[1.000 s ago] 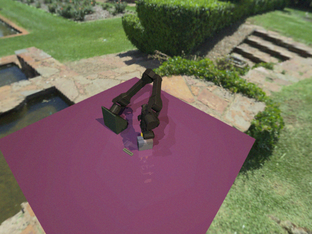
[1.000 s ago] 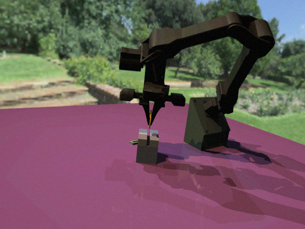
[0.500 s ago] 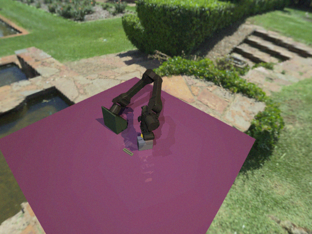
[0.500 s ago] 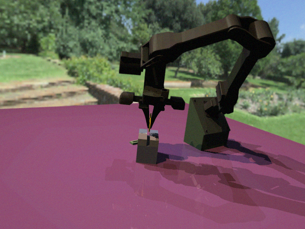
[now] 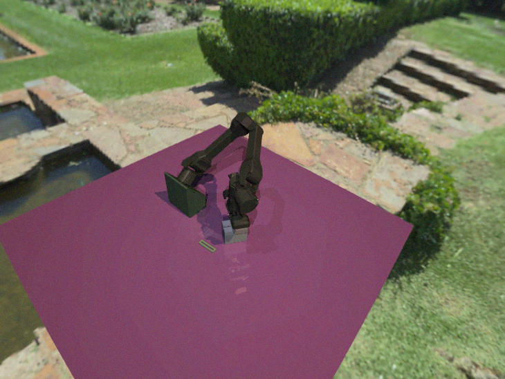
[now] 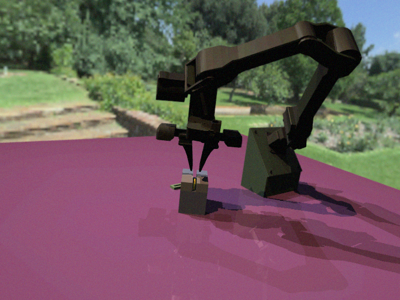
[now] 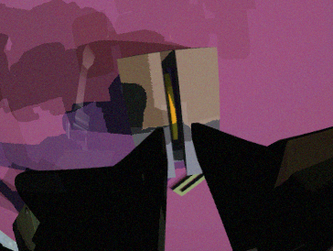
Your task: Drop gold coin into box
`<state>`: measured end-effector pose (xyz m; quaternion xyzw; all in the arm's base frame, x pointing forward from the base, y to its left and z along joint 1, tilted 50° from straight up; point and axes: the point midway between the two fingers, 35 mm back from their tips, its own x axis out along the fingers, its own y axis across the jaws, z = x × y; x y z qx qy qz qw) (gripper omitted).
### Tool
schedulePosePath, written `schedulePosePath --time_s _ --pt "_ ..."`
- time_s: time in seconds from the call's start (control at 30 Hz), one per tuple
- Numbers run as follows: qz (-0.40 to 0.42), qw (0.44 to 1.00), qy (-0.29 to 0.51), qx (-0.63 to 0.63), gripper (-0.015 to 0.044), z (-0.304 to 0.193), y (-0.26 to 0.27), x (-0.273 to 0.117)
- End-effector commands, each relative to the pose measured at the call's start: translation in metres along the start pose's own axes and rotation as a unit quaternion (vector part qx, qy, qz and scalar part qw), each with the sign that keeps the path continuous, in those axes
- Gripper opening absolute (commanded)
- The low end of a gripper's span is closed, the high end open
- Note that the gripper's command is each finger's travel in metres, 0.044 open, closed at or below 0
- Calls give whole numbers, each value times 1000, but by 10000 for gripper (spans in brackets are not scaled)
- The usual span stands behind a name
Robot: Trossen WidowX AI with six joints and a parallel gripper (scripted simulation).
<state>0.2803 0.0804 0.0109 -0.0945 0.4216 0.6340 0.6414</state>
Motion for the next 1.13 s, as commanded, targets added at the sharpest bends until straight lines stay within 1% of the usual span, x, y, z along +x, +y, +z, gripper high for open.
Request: schedulePosePath --time_s 0.0,0.3,0.57,0.63,0.67,1.1 --pt "0 1000 0 -1 157 0 0 0" --pt "0 1000 0 -1 161 0 0 0" --pt "0 1000 0 0 371 -1 0 -21" --pt "3 1000 -1 2 423 -1 2 -44" --pt "4 1000 -2 3 440 -1 3 -54" --pt "5 1000 -2 3 440 -1 4 -57"
